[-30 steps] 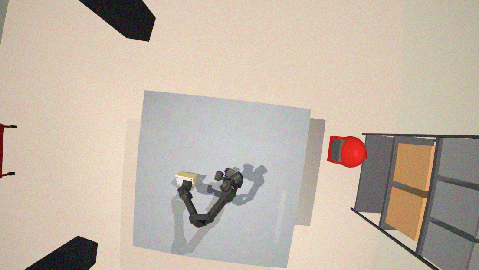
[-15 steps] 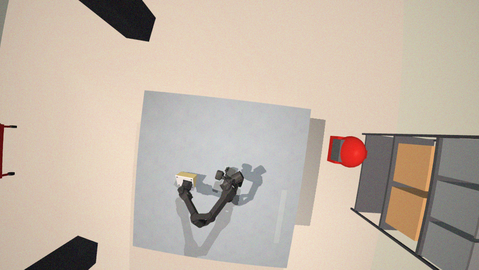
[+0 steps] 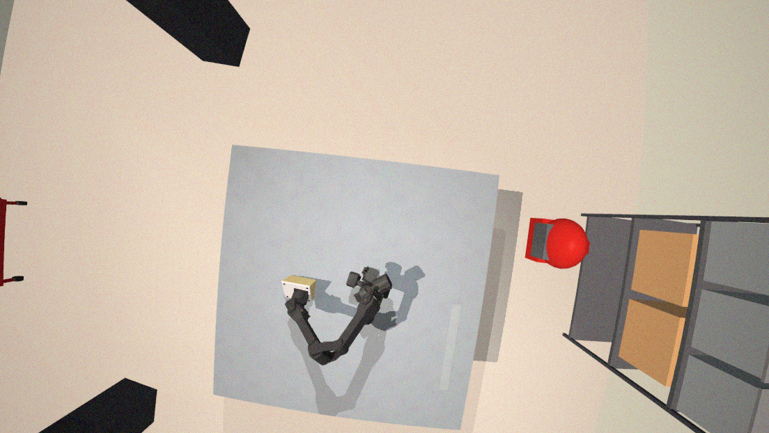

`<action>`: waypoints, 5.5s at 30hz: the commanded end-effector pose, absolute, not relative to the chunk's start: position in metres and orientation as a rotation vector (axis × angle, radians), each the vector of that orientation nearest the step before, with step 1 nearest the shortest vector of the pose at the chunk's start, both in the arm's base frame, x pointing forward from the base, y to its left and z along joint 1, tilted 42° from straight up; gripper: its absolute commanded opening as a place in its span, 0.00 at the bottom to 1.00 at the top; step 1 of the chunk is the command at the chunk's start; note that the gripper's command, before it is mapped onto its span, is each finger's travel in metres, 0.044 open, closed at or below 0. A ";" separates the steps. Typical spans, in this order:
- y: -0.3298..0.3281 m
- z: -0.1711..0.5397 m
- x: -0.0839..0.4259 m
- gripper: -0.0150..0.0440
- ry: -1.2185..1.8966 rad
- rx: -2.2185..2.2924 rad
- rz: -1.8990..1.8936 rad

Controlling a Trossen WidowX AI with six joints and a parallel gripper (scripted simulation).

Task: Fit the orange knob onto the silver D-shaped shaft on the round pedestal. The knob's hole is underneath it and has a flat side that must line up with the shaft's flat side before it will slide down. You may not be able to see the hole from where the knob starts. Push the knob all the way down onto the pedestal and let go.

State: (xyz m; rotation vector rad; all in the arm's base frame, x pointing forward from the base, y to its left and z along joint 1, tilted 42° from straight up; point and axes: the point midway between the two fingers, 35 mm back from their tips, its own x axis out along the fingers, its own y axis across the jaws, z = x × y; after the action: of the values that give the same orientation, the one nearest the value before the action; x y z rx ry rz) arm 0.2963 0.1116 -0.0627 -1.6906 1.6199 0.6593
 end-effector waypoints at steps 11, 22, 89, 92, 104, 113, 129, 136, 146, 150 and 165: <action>0.093 -0.083 0.294 1.00 1.638 -1.703 0.665; 0.086 -0.090 0.294 0.91 1.639 -1.704 0.664; 0.207 0.031 0.261 0.25 1.265 -1.949 0.499; 0.211 0.037 0.255 0.25 1.180 -1.992 0.459; 0.227 0.057 0.233 0.25 0.876 -2.117 0.317; 0.237 0.071 0.219 0.25 0.665 -2.181 0.219; 0.238 0.069 0.218 0.25 0.640 -2.190 0.207; 0.238 0.069 0.218 0.25 0.640 -2.190 0.207; 0.238 0.069 0.218 0.25 0.640 -2.190 0.207; 0.238 0.069 0.218 0.25 0.640 -2.190 0.207; 0.225 0.057 0.223 0.25 0.776 -2.150 0.271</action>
State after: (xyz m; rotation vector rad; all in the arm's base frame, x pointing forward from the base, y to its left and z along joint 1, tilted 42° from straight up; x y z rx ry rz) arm 0.2203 0.2264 0.0596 -2.1703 0.7246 0.2471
